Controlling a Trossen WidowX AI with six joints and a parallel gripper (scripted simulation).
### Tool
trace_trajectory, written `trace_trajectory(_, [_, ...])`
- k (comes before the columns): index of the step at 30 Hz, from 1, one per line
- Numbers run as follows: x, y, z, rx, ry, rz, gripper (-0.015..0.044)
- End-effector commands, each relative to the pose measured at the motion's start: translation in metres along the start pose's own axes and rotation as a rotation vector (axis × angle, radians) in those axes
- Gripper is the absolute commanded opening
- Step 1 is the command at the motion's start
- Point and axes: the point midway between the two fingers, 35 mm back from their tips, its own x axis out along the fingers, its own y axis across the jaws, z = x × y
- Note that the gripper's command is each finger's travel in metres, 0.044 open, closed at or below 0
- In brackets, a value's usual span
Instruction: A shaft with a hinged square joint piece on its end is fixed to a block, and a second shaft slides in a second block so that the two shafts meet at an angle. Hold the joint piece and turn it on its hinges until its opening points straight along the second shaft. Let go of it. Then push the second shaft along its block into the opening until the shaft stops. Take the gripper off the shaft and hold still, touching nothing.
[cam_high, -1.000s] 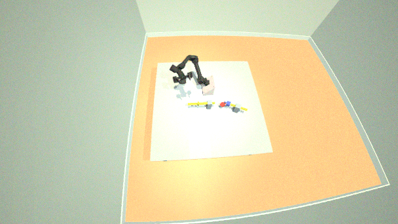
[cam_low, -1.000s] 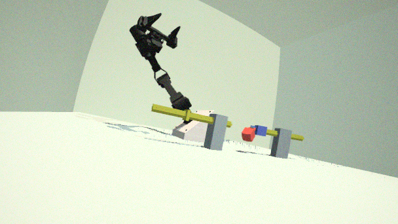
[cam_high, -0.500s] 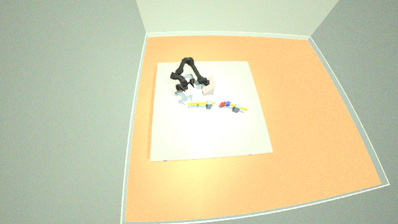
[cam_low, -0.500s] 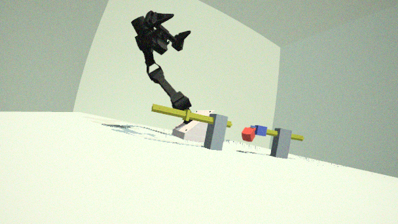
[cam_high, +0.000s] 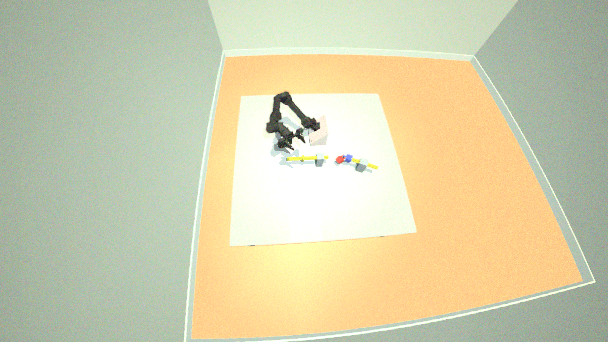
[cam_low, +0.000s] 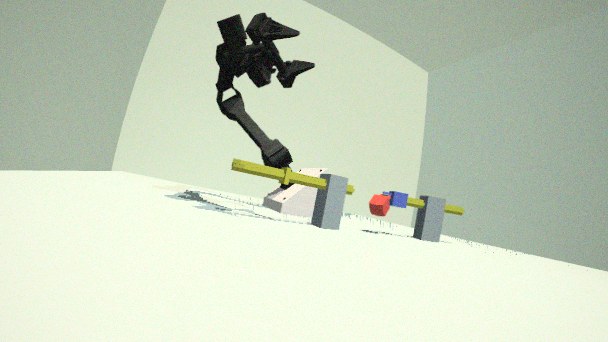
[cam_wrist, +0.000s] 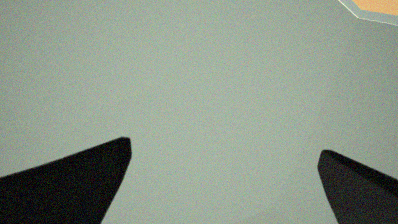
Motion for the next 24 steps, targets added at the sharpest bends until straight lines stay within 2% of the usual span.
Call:
trace_trajectory(1, [0.02, -0.009, 0.006, -0.048, -0.037, -0.07, 0.044])
trace_trajectory(24, [0.107, -0.092, 0.023, -0.337, -0.189, -0.488, 0.044])
